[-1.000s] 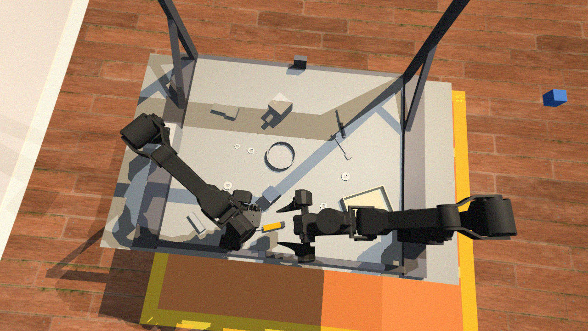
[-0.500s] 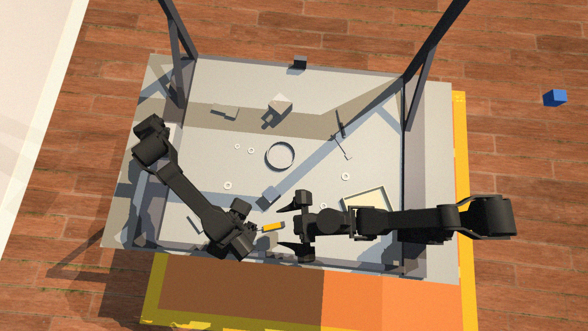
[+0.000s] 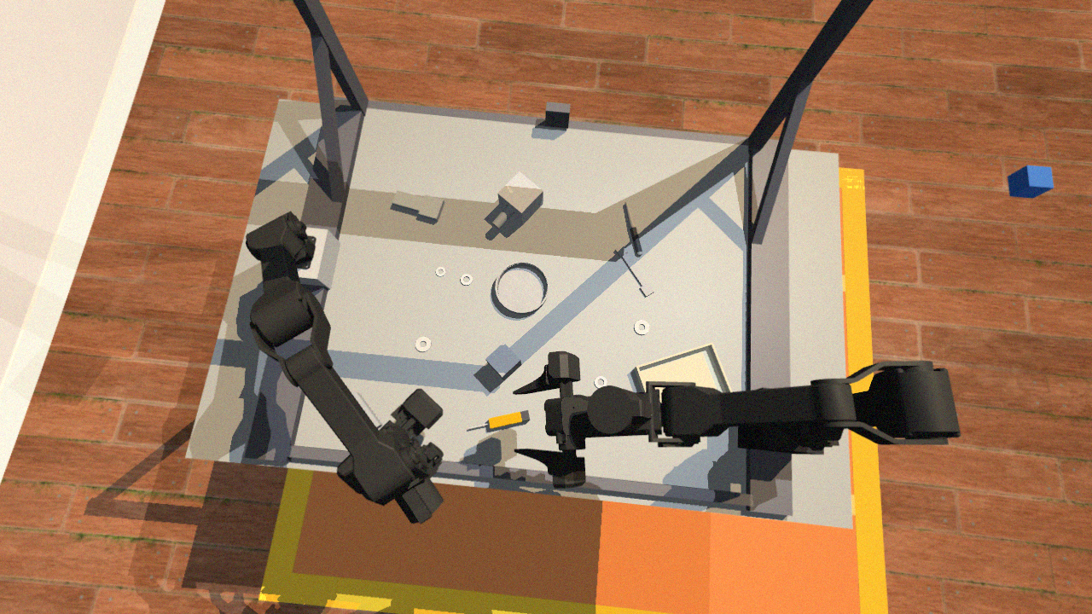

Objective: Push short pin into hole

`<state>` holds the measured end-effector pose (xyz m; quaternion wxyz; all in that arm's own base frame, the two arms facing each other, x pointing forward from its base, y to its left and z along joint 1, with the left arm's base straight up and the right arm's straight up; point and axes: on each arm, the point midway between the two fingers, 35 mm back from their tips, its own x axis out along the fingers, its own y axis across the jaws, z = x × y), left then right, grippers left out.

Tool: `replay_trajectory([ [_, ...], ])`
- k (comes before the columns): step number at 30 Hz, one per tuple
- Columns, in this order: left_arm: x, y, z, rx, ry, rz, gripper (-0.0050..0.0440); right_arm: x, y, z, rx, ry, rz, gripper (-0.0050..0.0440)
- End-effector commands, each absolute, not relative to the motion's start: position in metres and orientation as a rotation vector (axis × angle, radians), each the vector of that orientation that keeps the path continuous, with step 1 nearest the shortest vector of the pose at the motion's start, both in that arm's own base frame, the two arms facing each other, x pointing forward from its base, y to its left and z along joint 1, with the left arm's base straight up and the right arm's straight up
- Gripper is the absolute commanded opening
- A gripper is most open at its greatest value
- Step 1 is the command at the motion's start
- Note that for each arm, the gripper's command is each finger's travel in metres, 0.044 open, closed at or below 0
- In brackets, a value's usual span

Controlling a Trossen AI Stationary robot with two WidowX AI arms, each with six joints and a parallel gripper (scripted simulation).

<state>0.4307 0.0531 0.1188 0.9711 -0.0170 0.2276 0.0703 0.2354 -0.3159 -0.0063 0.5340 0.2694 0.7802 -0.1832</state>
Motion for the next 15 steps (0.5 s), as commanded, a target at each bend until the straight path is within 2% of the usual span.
replay_trajectory([
  [1, 0.434, 0.053, 0.130, -0.031, 0.431, 0.139, 0.0400, 0.213, -0.327, -0.003, 0.755, 1.927, -0.483, 0.0190],
  [7, 0.434, 0.053, 0.130, -0.031, 0.431, 0.139, 0.0400, 0.206, -0.323, -0.012, 0.788, 1.964, -0.475, 0.0183],
  [15, 0.434, 0.053, 0.130, -0.031, 0.431, 0.139, 0.0400, 0.199, -0.316, -0.024, 0.781, 1.955, -0.473, 0.0147],
])
